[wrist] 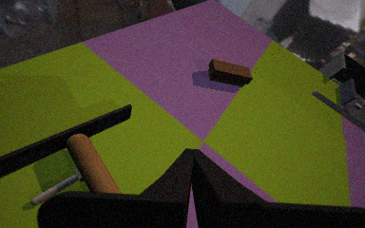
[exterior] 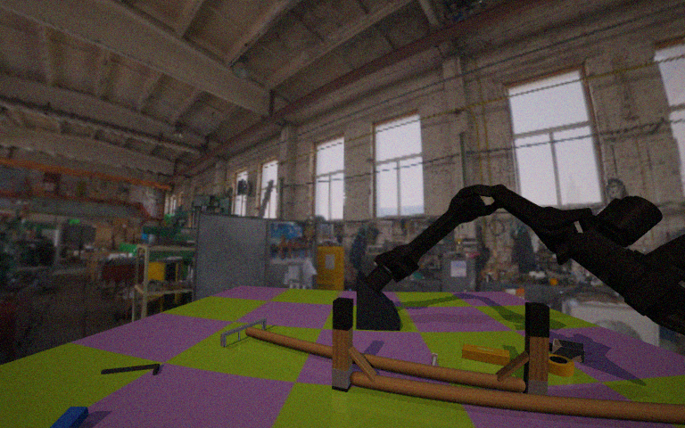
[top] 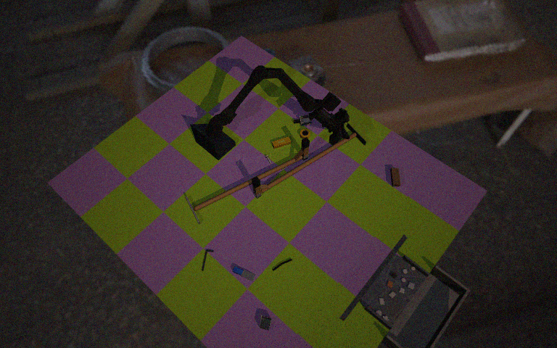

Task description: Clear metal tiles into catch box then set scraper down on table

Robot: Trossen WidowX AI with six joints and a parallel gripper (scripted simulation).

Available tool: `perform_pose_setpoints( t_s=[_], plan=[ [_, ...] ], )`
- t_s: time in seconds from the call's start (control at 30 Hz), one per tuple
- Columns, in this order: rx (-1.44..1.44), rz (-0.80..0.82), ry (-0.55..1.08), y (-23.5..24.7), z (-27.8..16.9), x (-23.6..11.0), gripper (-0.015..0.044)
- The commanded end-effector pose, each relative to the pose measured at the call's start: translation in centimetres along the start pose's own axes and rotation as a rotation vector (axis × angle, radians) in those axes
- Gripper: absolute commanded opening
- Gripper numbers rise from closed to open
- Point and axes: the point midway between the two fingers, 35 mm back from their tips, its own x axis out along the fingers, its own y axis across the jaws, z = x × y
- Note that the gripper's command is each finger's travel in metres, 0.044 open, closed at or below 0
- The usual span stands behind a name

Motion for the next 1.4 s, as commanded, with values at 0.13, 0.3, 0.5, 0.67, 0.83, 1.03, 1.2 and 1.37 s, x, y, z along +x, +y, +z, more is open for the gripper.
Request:
perform_pose_setpoints(
  t_s=[0.13, 0.3, 0.5, 0.67, 0.83, 1.03, 1.2, 1.37],
  plan=[
    [-0.04, -0.025, 0.116, -2.8, -1.4, -0.7, 0.0],
    [-0.053, -0.036, 0.187, -4.5, -2.3, -1.4, 0.0],
    [-0.06, -0.04, 0.273, -6.3, -3.3, -2.3, 0.0],
    [-0.059, -0.039, 0.34, -7.7, -4.0, -3.3, 0.0],
    [-0.052, -0.032, 0.405, -9.0, -4.8, -4.4, 0.0],
    [-0.035, -0.018, 0.476, -10.3, -5.5, -5.8, 0.0],
    [-0.015, -0.002, 0.529, -11.2, -6.1, -7.1, 0.0],
    [0.011, 0.018, 0.577, -12.0, -6.6, -8.5, 0.0]
  ],
)
